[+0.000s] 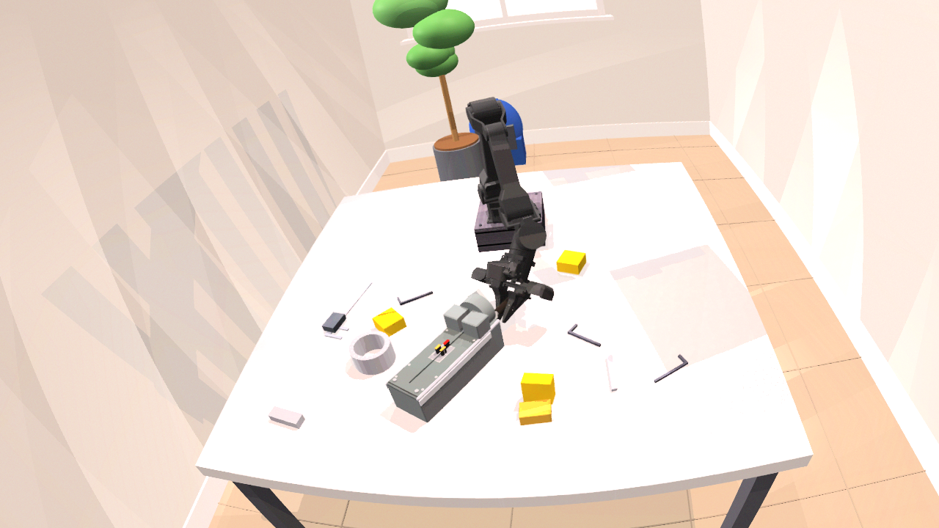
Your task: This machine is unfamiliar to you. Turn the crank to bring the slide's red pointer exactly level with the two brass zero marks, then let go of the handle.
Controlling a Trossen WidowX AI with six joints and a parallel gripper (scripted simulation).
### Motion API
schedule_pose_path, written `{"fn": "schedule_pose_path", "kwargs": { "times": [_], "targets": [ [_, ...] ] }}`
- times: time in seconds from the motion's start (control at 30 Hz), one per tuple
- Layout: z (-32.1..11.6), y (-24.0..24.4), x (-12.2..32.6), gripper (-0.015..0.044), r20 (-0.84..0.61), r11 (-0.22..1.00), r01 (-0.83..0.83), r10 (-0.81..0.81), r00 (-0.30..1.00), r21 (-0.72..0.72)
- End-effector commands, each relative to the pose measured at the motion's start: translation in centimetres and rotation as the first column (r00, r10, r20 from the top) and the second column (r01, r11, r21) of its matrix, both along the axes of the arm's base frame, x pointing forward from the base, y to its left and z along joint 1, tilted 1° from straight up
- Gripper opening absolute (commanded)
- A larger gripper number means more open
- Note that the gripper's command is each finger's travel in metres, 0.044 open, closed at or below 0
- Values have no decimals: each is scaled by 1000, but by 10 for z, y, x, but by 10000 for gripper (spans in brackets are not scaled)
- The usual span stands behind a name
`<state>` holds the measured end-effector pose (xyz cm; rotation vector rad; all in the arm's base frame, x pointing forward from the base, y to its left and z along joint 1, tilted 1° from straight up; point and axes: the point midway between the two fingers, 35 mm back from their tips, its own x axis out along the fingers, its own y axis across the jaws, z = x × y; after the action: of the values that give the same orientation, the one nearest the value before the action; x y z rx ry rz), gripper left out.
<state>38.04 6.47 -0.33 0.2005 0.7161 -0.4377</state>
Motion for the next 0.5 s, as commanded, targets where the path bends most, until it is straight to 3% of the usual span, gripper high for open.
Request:
{"fn": "schedule_pose_path", "kwargs": {
  "times": [0.0,0.47],
  "targets": [
    [-6,-7,-3,0,-20,1000,8,-8,1000,-2],
    [-7,-9,-4,0,-20,1000,8,-8,1000,-2]
  ]
}}
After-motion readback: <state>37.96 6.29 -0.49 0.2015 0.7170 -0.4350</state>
